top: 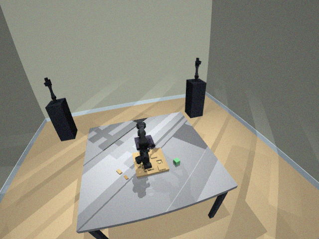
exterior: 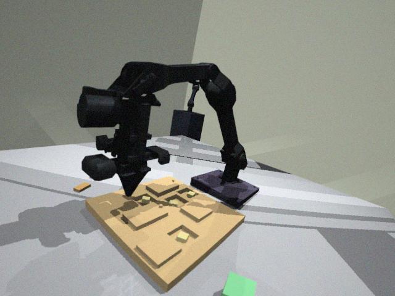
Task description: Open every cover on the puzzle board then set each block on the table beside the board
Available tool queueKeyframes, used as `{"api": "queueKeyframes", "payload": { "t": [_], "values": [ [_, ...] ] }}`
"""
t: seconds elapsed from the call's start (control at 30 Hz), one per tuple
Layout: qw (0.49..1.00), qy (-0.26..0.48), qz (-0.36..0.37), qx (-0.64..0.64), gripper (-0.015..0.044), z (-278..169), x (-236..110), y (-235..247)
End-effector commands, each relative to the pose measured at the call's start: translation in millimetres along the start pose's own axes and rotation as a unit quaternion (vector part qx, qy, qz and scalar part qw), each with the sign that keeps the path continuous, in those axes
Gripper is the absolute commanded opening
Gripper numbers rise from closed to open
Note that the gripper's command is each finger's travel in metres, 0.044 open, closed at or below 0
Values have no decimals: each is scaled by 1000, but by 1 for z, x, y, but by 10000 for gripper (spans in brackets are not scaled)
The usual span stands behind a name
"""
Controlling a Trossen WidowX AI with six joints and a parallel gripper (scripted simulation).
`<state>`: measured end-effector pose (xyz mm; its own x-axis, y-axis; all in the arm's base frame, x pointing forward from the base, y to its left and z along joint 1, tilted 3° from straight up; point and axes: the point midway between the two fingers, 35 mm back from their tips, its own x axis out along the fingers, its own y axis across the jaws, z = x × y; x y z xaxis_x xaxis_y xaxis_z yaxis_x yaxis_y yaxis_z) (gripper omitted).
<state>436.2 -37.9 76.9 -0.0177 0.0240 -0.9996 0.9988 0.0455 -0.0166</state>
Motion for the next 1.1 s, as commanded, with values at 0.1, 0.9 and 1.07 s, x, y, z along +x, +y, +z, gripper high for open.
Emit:
{"api": "queueKeyframes", "payload": {
  "t": [0.1,0.9,1.07],
  "values": [
    [993,1,-1,-122,0,-4,-12,-25],
    [798,4,-1,-603,0,-22,-25,-151],
    [727,5,-1,-687,0,-26,-20,-179]
  ]
}}
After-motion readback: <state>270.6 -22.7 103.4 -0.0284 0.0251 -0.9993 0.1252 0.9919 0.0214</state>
